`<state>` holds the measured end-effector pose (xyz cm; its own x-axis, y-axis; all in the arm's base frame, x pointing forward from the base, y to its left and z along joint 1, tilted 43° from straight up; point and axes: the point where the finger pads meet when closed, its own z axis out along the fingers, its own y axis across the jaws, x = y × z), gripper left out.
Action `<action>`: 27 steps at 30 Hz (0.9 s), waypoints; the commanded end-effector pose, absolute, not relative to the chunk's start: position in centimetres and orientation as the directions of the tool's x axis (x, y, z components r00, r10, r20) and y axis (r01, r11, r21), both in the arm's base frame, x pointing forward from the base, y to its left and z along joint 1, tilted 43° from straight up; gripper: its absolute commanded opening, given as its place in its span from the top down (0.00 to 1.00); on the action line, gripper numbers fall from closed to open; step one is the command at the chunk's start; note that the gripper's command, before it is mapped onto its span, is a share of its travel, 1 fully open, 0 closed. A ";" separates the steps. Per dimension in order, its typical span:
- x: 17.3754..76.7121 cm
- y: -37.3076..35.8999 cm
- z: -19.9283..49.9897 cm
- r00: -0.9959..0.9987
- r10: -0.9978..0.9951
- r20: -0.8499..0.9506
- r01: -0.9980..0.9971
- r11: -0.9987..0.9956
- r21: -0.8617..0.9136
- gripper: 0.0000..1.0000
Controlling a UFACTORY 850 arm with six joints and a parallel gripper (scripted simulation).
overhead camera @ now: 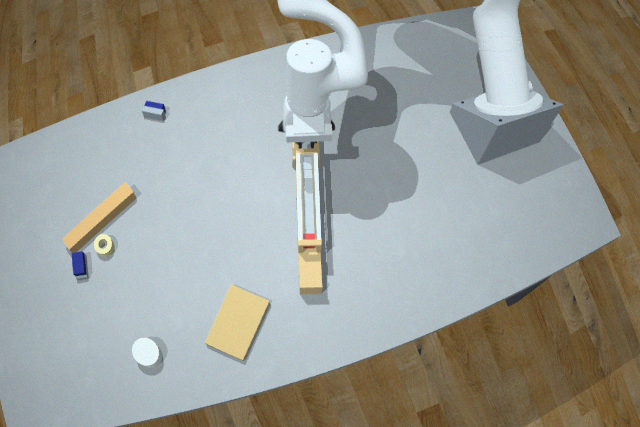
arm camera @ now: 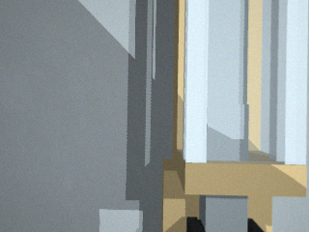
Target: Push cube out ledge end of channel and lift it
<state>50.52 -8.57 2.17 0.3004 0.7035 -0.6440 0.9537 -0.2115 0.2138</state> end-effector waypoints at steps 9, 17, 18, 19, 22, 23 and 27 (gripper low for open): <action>51.1 -7.5 1.3 0.301 0.704 -0.643 0.954 -0.211 0.215 1.00; 51.1 -7.4 1.2 0.301 0.704 -0.643 0.954 -0.211 0.215 1.00; 51.1 -7.4 1.2 0.301 0.704 -0.643 0.954 -0.211 0.215 1.00; 51.1 -7.3 1.2 0.301 0.704 -0.643 0.954 -0.211 0.215 1.00; 51.1 -7.3 1.1 0.301 0.704 -0.643 0.954 -0.211 0.215 1.00; 51.1 -7.3 1.1 0.301 0.704 -0.643 0.954 -0.211 0.215 1.00; 51.1 -7.3 1.1 0.301 0.704 -0.643 0.954 -0.211 0.215 1.00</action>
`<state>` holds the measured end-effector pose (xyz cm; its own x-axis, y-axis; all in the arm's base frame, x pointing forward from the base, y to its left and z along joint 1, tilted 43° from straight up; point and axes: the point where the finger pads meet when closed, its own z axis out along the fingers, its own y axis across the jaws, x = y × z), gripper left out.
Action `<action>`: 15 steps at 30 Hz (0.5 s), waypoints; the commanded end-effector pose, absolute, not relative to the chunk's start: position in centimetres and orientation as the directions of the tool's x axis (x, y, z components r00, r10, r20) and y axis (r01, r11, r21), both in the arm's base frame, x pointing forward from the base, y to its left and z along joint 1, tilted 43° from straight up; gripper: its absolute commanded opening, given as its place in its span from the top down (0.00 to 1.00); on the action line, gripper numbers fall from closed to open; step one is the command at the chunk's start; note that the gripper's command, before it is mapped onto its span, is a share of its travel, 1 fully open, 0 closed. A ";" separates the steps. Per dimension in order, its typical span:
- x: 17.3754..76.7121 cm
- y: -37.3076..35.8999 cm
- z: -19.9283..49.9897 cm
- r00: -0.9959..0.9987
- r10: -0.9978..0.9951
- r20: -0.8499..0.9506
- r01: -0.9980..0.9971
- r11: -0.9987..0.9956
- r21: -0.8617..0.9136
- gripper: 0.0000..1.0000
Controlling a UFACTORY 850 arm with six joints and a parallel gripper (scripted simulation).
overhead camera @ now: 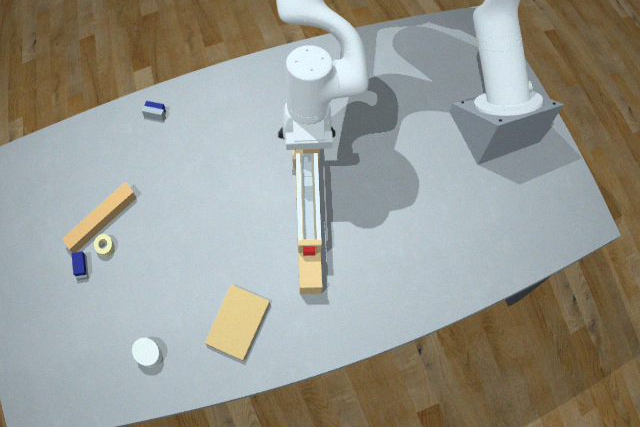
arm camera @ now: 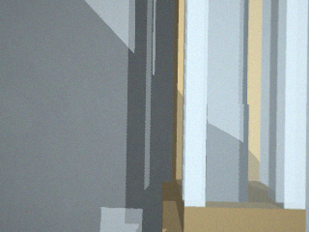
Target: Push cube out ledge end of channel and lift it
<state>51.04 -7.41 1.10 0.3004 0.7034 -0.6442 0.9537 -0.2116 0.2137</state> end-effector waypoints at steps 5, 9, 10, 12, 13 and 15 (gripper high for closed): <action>51.1 -7.3 1.1 0.301 0.704 -0.643 0.954 -0.211 0.215 1.00; 51.1 -7.3 1.1 0.301 0.704 -0.643 0.954 -0.211 0.215 0.61; 51.1 -7.3 1.1 0.301 0.704 -0.643 0.954 -0.211 0.215 0.61; 51.1 -7.3 1.1 0.301 0.704 -0.643 0.954 -0.211 0.215 0.61; 51.1 -7.3 1.1 0.301 0.704 -0.643 0.954 -0.211 0.215 0.61; 51.1 -7.3 1.1 0.301 0.704 -0.643 0.954 -0.211 0.215 0.61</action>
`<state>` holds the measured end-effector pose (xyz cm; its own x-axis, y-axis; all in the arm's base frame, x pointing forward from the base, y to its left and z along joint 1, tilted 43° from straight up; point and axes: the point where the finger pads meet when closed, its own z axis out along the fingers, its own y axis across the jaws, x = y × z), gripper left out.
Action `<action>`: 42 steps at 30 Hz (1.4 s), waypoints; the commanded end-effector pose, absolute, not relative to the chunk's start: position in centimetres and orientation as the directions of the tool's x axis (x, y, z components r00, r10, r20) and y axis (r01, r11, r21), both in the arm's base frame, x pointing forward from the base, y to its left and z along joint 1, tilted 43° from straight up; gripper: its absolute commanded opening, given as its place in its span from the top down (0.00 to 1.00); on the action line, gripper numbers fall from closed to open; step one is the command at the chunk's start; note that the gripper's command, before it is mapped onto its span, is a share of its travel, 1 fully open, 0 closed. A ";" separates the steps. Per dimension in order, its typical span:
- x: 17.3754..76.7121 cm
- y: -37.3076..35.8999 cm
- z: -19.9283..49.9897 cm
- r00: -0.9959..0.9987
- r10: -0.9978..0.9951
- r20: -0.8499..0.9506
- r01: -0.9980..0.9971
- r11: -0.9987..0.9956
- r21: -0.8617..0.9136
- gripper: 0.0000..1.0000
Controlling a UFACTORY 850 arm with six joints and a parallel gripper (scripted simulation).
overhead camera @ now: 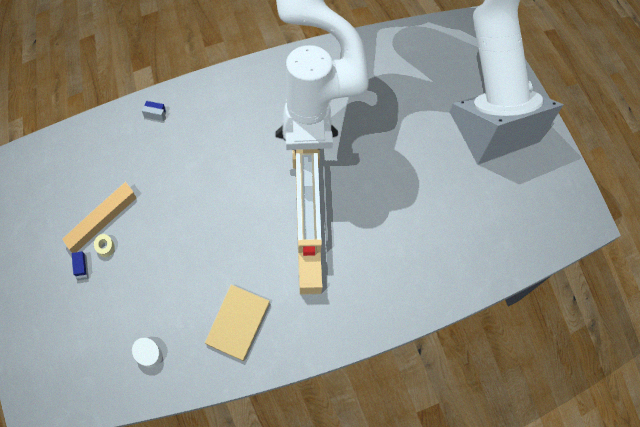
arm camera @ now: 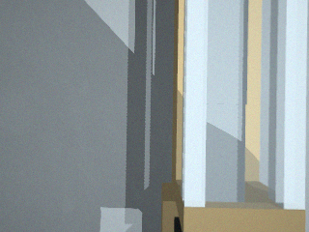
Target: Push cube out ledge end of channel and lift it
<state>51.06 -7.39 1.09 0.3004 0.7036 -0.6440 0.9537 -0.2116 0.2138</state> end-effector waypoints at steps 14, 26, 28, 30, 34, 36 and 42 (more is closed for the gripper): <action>51.1 -7.3 1.1 0.301 0.704 -0.643 0.954 -0.211 0.215 0.61; 51.1 -7.3 1.1 0.301 0.704 -0.643 0.954 -0.211 0.215 0.61; 51.1 -7.1 1.4 0.301 0.704 -0.643 0.954 -0.211 0.215 0.61; 51.1 -6.1 2.4 0.301 0.704 -0.643 0.954 -0.211 0.215 0.61; 51.0 -3.2 5.6 0.301 0.704 -0.643 0.954 -0.211 0.215 0.61; 51.0 -2.6 6.2 0.301 0.704 -0.643 0.954 -0.211 0.215 0.61; 51.0 -2.6 6.3 0.301 0.704 -0.643 0.954 -0.211 0.215 0.61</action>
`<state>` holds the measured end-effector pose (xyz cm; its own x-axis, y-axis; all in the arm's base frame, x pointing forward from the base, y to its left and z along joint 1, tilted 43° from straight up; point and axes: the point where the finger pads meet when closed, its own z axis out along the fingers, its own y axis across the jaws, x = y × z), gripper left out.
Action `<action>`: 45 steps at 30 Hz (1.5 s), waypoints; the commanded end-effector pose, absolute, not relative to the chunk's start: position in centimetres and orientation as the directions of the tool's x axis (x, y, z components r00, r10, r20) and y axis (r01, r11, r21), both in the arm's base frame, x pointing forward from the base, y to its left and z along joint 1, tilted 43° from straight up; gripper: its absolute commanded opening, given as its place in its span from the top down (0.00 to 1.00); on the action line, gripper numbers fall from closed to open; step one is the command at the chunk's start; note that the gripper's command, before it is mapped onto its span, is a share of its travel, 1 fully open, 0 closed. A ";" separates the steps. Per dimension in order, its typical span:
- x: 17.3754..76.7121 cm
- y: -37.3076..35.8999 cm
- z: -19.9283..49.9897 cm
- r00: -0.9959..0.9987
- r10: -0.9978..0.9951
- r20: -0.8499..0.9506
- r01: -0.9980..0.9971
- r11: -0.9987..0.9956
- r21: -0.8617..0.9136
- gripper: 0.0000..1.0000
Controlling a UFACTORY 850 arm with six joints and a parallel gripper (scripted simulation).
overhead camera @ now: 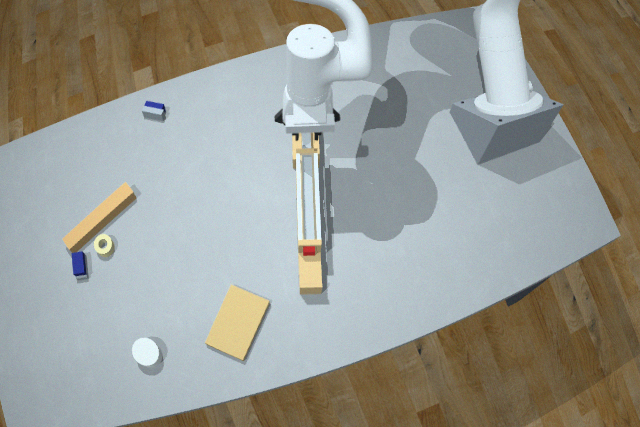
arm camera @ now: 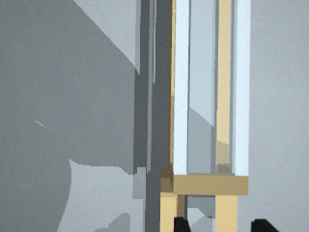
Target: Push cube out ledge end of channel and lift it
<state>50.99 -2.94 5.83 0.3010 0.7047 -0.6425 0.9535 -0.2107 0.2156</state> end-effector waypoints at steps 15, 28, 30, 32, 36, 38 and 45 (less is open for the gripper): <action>48.5 -8.7 11.8 0.301 0.704 -0.643 0.953 -0.211 0.215 1.00; 48.1 -12.7 9.2 0.301 0.704 -0.643 0.954 -0.211 0.215 1.00; 48.1 -12.7 9.2 0.301 0.704 -0.643 0.954 -0.211 0.215 1.00; 48.1 -12.7 9.2 0.301 0.704 -0.643 0.954 -0.211 0.215 1.00; 48.1 -12.9 9.0 0.301 0.704 -0.643 0.954 -0.211 0.215 1.00; 48.2 -13.2 8.7 0.301 0.704 -0.643 0.954 -0.211 0.215 1.00; 48.2 -14.2 7.6 0.301 0.704 -0.643 0.954 -0.211 0.215 1.00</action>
